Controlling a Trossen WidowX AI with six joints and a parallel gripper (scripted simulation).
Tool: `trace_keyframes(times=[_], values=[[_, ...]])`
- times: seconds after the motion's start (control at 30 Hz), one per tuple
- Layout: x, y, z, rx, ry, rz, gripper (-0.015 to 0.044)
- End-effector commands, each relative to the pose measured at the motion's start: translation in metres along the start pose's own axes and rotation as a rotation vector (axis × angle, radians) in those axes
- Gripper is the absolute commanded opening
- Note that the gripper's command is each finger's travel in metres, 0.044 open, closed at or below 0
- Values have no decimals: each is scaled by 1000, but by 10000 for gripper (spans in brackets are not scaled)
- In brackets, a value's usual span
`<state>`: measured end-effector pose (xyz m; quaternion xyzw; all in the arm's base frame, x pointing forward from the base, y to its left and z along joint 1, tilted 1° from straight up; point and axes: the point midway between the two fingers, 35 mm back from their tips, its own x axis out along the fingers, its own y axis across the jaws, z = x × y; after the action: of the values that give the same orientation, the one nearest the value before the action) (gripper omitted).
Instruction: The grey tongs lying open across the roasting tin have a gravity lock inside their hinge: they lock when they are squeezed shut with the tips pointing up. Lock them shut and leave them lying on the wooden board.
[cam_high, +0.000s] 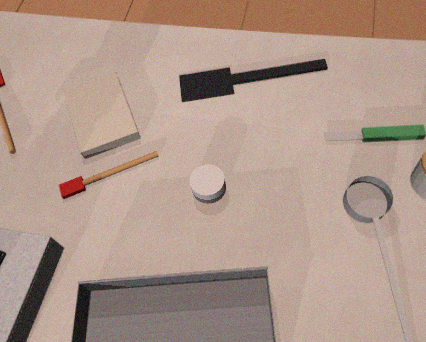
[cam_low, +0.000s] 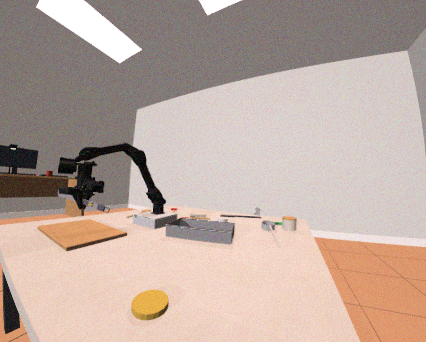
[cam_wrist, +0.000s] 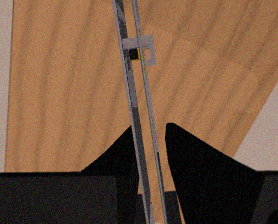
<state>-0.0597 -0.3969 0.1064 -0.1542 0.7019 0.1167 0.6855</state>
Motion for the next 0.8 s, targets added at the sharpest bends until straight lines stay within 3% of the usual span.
trace_keyframes(times=[0.0,0.77], values=[[0,-1,0,-3,-6,-4,-150],[37,-2,-1,-4,-6,-4,-150]])
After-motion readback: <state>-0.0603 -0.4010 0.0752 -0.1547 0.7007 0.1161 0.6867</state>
